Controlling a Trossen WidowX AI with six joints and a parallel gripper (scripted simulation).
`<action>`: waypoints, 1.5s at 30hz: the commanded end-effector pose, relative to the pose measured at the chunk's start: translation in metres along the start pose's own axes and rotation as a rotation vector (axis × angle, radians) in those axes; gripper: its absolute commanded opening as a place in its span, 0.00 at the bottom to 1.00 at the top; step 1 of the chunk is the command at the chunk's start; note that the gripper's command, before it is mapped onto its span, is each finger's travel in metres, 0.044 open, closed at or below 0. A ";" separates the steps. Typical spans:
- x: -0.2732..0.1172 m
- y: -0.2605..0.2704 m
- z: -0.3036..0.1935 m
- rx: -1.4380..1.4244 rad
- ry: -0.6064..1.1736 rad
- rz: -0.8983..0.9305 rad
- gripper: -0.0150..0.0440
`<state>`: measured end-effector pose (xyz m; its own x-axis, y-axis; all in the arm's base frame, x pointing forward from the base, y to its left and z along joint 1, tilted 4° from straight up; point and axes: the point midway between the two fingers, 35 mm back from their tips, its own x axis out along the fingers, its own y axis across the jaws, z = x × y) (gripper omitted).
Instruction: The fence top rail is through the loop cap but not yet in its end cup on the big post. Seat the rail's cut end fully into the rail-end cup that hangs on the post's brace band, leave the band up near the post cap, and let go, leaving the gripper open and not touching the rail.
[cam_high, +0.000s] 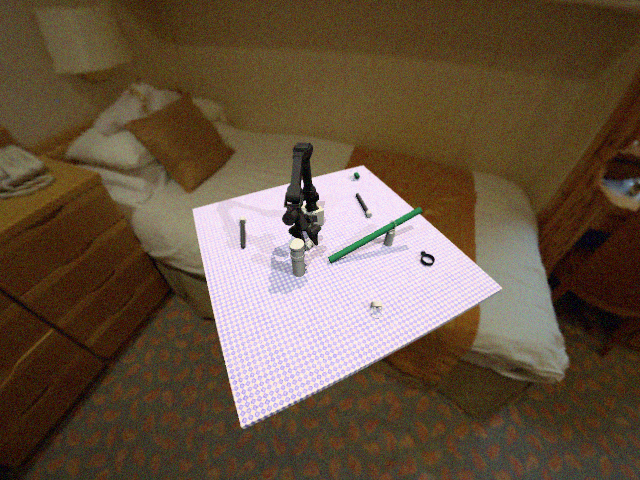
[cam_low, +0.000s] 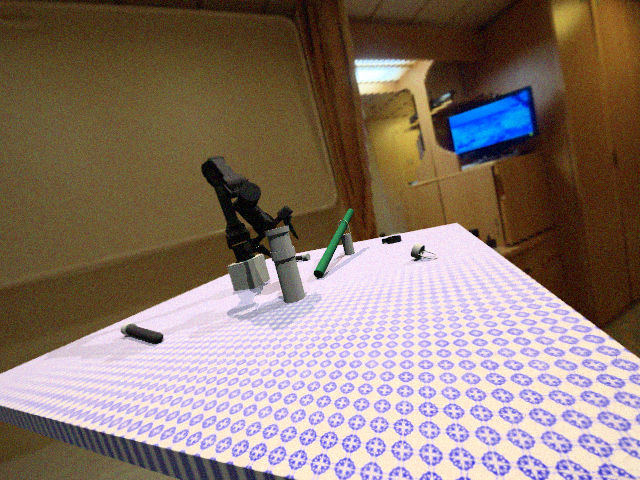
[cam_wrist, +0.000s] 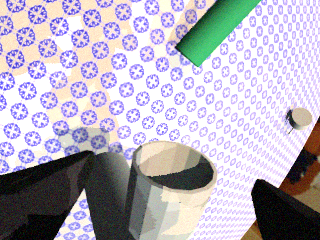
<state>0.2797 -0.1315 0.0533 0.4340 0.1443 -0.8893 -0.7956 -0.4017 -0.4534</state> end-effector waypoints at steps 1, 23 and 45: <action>0.009 0.002 0.001 0.007 -0.003 0.006 1.00; 0.031 0.003 0.003 0.007 -0.003 0.005 0.73; 0.034 -0.003 0.003 0.066 0.031 0.005 0.25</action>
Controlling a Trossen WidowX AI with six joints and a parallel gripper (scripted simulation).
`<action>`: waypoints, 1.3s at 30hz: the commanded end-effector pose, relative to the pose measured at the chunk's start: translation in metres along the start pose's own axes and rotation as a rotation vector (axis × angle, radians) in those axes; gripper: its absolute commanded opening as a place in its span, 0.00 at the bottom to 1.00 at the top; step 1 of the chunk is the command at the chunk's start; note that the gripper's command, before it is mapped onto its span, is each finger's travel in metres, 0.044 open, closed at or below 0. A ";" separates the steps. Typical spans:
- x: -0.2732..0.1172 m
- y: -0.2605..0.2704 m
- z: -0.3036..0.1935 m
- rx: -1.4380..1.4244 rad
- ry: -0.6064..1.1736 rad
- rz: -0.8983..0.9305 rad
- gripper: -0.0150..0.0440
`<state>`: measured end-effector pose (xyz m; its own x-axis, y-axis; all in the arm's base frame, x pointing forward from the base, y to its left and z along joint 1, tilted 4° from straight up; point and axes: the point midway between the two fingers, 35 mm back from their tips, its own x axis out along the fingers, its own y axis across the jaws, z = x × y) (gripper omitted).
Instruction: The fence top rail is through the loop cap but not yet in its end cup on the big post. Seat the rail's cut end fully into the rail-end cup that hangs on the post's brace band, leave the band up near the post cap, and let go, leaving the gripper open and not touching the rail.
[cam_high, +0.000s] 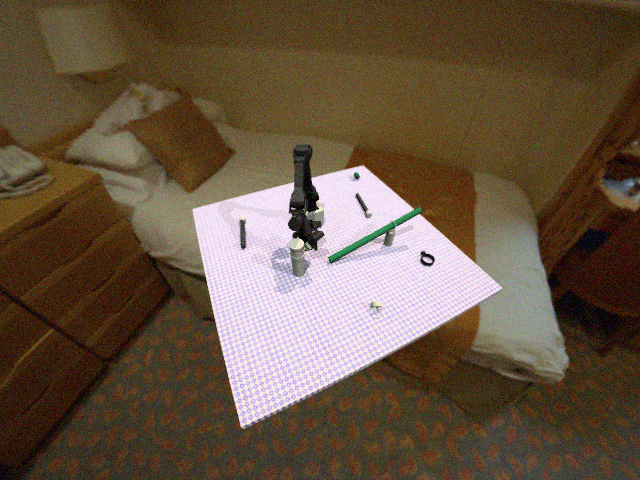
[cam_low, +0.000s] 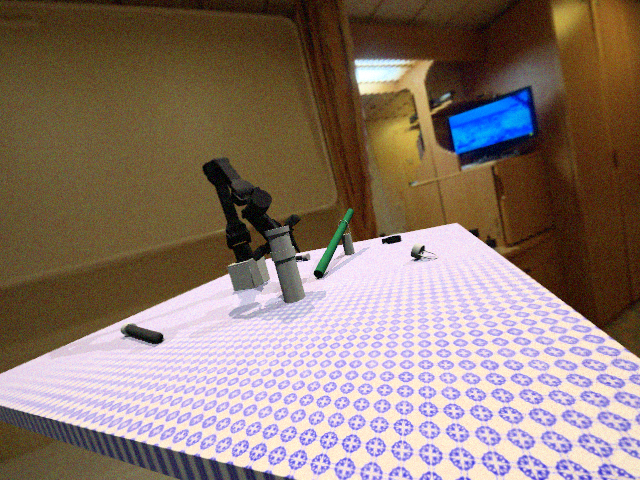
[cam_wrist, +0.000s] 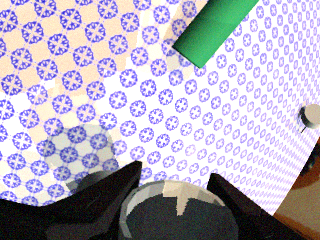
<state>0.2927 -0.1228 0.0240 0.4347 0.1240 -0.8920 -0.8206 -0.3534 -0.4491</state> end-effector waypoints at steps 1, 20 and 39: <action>0.001 -0.003 -0.001 0.017 0.015 -0.004 0.25; 0.007 -0.013 -0.002 0.128 0.078 -0.005 0.25; 0.013 -0.024 -0.004 0.243 0.143 -0.006 0.25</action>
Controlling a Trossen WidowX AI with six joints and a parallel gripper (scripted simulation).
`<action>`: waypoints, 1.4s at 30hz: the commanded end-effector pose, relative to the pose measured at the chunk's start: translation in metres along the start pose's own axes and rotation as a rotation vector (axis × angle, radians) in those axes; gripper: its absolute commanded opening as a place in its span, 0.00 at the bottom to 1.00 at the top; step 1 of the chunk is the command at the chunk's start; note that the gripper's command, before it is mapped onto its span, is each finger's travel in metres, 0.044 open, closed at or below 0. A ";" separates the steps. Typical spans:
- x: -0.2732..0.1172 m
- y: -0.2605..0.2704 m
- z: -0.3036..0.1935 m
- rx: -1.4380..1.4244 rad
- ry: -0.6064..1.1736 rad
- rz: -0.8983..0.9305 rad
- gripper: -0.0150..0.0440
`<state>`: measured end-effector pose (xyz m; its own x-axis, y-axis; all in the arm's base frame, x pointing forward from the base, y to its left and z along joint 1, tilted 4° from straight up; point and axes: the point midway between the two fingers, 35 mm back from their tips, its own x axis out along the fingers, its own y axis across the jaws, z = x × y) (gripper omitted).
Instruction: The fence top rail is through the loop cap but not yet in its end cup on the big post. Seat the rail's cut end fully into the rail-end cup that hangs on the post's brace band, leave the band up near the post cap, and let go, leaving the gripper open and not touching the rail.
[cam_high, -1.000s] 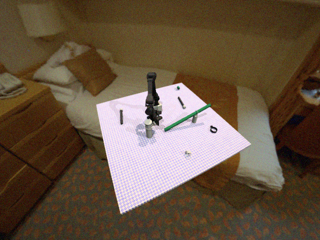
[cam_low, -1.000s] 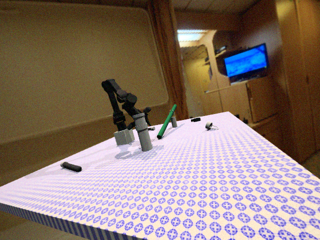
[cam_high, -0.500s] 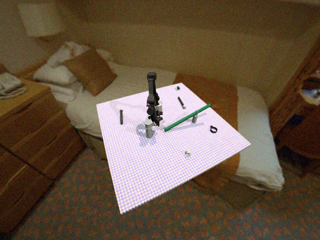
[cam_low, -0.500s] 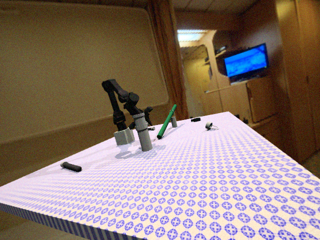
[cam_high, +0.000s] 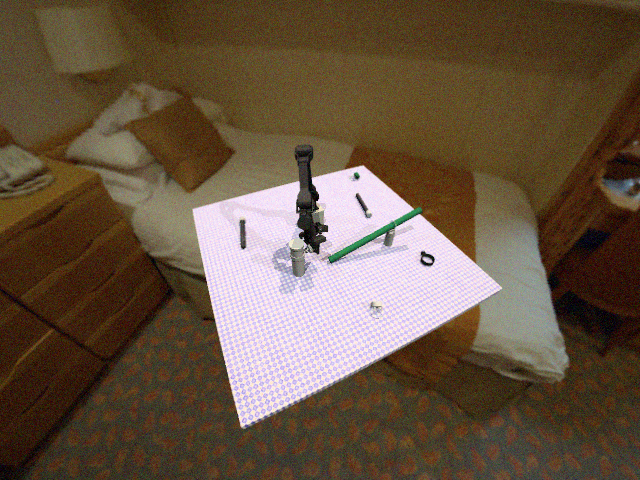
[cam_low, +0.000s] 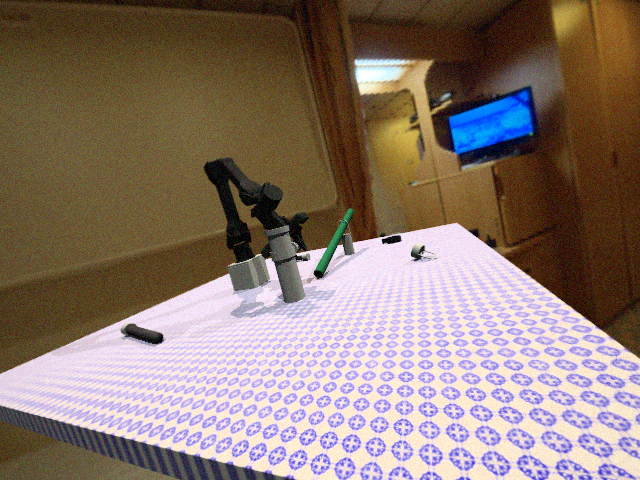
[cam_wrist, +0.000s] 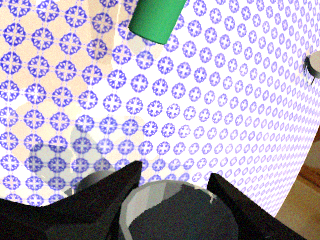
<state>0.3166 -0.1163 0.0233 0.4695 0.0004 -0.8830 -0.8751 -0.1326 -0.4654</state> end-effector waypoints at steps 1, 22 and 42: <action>0.001 -0.003 -0.001 0.019 0.017 -0.003 0.25; 0.007 -0.014 -0.002 0.136 0.082 -0.005 0.25; 0.007 -0.012 -0.001 0.126 0.071 -0.002 0.25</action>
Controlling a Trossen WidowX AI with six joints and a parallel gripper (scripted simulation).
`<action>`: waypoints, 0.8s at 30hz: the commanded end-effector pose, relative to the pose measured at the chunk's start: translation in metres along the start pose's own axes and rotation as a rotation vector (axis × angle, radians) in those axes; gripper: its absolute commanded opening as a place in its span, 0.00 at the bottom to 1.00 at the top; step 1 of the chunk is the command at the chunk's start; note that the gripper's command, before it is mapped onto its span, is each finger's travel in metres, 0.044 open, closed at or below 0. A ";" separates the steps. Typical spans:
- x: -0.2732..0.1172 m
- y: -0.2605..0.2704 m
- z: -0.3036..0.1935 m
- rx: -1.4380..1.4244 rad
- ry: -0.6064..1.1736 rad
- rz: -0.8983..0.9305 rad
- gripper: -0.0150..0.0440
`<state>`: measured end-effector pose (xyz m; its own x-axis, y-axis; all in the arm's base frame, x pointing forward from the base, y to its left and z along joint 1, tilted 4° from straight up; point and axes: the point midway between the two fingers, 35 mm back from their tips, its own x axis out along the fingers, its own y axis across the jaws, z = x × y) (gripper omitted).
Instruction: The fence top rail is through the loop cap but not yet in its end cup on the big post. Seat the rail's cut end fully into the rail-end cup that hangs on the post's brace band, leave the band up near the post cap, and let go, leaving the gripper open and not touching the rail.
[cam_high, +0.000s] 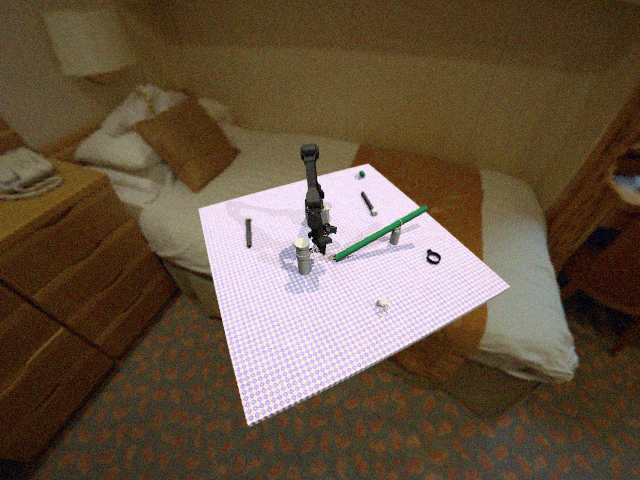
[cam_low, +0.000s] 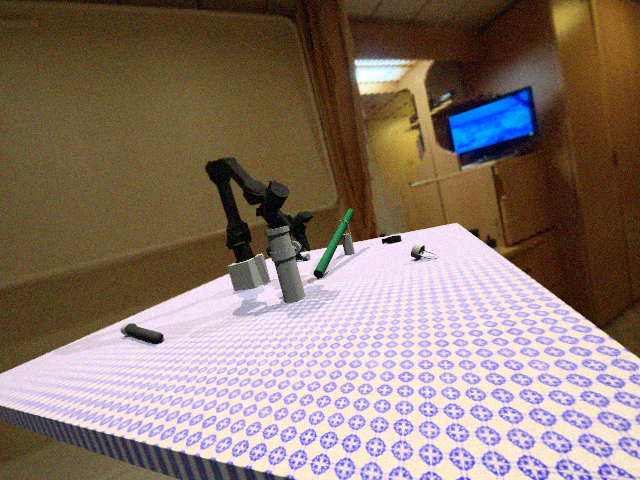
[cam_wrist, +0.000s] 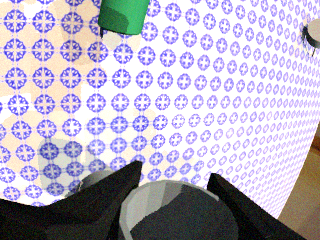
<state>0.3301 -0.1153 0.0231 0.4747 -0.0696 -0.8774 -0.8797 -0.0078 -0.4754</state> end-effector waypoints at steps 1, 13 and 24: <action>0.000 0.000 0.000 0.000 0.000 0.000 0.25; 0.000 0.000 0.000 0.000 0.000 0.000 0.48; -0.012 -0.009 0.015 0.001 0.001 0.000 0.97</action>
<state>0.3307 -0.1077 0.0284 0.4717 -0.0677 -0.8792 -0.8814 -0.0083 -0.4722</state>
